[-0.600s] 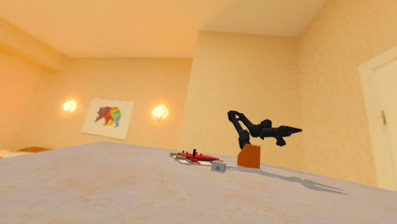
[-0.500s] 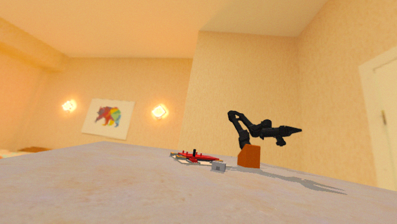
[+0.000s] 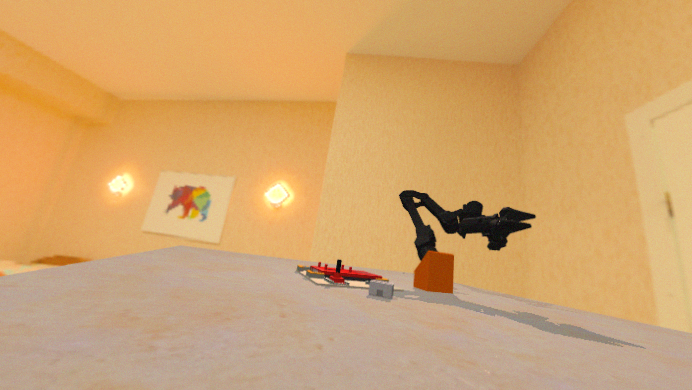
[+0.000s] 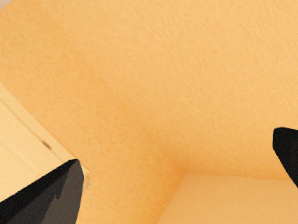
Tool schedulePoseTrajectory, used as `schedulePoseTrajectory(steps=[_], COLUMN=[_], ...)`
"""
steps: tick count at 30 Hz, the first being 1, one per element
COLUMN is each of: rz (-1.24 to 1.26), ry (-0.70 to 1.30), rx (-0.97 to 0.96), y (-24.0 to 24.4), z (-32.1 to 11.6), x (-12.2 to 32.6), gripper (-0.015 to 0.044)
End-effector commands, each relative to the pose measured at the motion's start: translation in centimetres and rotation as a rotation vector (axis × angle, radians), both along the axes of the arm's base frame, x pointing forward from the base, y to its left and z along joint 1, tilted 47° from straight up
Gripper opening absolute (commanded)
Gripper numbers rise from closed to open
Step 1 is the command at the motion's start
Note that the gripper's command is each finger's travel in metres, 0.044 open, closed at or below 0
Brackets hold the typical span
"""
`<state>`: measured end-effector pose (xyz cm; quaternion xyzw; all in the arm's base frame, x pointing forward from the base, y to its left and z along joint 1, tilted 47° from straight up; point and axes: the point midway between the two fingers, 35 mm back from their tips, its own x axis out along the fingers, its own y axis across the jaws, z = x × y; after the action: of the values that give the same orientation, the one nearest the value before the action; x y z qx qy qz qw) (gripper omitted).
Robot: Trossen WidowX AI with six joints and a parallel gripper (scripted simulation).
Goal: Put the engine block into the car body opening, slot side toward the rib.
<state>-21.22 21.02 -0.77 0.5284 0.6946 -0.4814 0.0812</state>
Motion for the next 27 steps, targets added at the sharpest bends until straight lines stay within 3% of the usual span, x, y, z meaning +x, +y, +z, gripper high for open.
schedulePoseTrajectory(steps=[1, 27], rz=[-0.134, -0.806], ry=[0.039, 0.25], rx=[-0.065, -0.326], y=[1.6, 7.5], z=[-0.5, -3.5], x=[0.8, 7.0], gripper=[0.044, 0.044])
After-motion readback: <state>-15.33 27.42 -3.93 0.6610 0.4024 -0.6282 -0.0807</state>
